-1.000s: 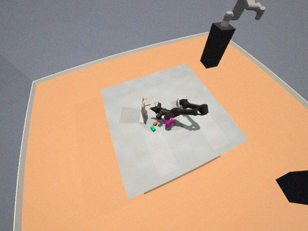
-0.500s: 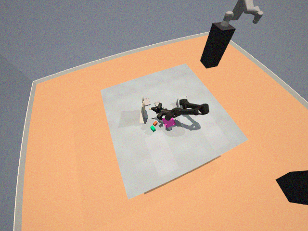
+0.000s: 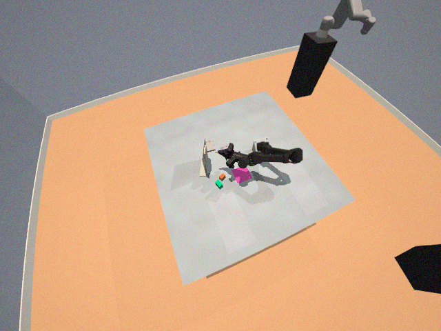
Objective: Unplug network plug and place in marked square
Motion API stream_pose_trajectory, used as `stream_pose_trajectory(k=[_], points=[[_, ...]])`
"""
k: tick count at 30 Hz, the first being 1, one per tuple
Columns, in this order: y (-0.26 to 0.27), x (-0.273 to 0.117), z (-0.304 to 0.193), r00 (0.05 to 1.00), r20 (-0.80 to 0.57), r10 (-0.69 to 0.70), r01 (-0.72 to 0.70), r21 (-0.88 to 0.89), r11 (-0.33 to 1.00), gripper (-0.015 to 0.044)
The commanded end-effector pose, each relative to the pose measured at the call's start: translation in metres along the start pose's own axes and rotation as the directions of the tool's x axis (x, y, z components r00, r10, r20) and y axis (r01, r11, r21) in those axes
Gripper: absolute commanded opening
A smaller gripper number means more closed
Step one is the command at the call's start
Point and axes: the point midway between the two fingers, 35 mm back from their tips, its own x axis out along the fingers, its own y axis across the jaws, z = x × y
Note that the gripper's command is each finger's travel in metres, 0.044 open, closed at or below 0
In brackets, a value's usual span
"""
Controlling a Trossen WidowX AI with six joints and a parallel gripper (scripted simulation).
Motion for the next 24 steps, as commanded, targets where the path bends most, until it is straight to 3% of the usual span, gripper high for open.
stream_pose_trajectory(k=[1, 9, 24], points=[[-0.014, -0.005, 0.0, 1.0, 0.01, -0.004, 0.004, -0.002, 1.0, 0.0], [-0.025, -0.012, -0.005, 1.0, 0.012, 0.011, -0.01, -0.02, 1.0, 0.0], [0.032, -0.023, -0.02, 0.925, 0.058, 0.375, -0.332, -0.354, 0.874, 0.0]])
